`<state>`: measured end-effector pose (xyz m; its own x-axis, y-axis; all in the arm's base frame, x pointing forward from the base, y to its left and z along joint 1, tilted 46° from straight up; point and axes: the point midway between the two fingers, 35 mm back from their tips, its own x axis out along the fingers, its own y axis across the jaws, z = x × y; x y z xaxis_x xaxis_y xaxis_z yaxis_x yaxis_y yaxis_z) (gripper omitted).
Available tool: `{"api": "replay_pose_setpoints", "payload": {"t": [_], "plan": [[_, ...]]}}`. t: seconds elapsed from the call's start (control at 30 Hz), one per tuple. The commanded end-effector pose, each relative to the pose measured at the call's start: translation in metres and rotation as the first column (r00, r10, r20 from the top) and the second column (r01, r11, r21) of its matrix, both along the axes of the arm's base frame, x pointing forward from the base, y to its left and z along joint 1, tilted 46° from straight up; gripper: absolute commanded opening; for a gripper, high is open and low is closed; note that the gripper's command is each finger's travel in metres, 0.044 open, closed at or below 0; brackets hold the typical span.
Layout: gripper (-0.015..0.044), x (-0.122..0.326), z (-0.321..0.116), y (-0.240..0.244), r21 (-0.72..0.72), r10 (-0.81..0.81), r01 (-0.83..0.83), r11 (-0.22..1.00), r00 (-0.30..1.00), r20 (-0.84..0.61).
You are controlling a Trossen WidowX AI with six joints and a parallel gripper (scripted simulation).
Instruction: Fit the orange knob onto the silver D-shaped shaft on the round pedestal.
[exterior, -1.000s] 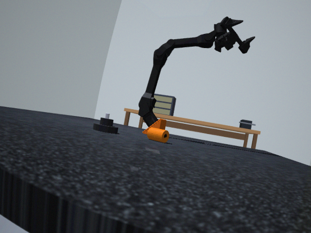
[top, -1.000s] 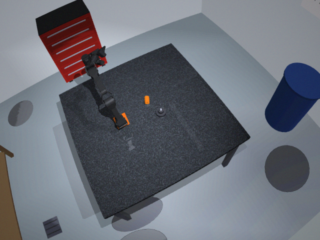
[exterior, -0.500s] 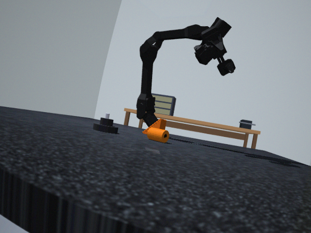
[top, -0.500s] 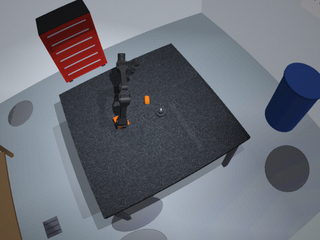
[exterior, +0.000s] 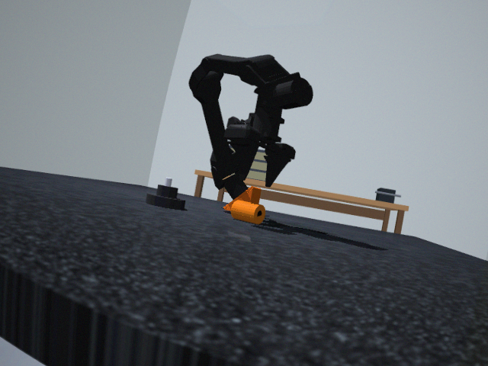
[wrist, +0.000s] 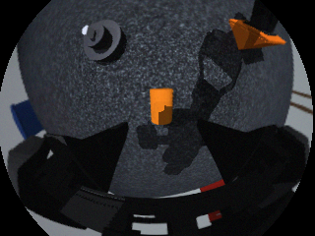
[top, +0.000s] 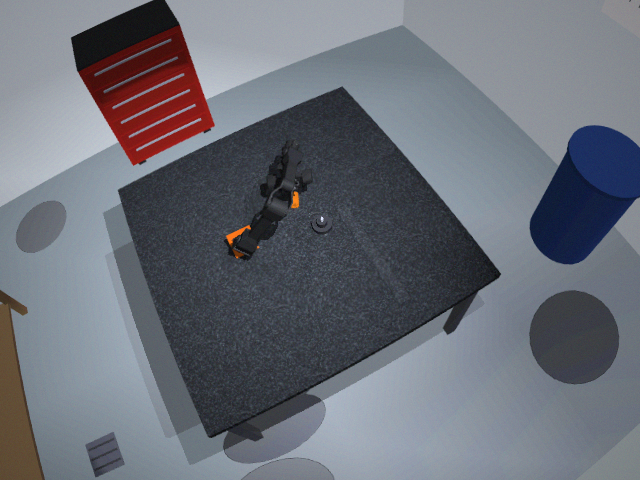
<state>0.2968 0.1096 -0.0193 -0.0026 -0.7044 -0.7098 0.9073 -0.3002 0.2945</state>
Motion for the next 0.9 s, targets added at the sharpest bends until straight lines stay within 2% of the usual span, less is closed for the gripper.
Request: {"api": "replay_pose_setpoints", "payload": {"t": [0.0, 0.17, 0.87], "plan": [[0.0440, -0.005, 0.003, -0.004, -0.008, -0.018, 0.018, 1.000, 1.000, -0.021], [0.0440, -0.005, -0.013, -0.021, -0.008, -0.018, 0.018, 1.000, 1.000, -0.020], [0.0440, -0.005, -0.033, -0.041, -0.009, -0.016, 0.016, 1.000, 1.000, -0.022]]}}
